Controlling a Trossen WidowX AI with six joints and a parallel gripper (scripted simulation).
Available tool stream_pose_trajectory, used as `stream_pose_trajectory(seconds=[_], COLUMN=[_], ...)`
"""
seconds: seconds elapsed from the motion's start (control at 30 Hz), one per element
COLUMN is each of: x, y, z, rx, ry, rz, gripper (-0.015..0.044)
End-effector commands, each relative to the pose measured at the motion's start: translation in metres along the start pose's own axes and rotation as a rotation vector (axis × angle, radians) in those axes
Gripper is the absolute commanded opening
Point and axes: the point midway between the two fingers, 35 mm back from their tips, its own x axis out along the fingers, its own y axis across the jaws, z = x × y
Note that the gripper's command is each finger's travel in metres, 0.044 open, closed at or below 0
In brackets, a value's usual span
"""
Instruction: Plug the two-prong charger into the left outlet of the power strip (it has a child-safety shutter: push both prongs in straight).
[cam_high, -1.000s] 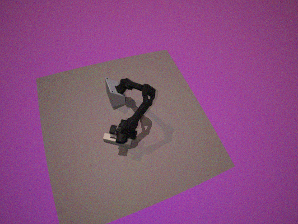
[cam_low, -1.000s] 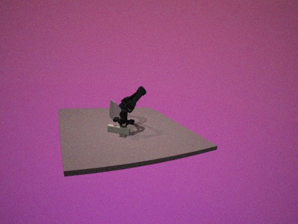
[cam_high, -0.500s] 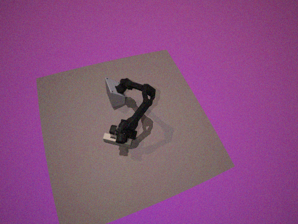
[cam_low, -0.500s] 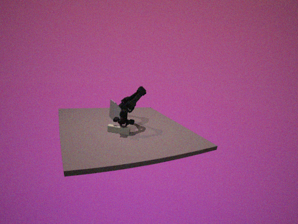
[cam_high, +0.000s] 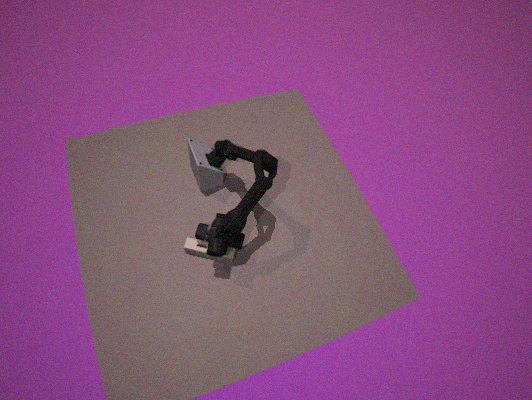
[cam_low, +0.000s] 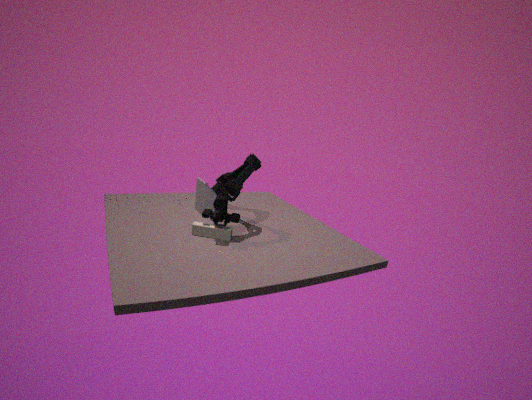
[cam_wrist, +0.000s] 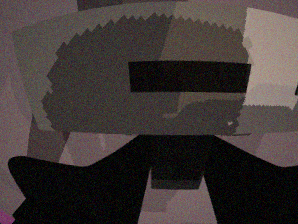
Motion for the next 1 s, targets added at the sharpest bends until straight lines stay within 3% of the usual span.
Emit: stream_pose_trajectory(seconds=[0.0, 0.97], x=[-0.0018, 0.0004], y=[0.0005, 0.0004], z=[0.0048, 0.0058], rx=[-0.01, -0.01], ry=[-0.016, -0.016], rz=[-0.001, -0.001], gripper=[0.0, 0.0])
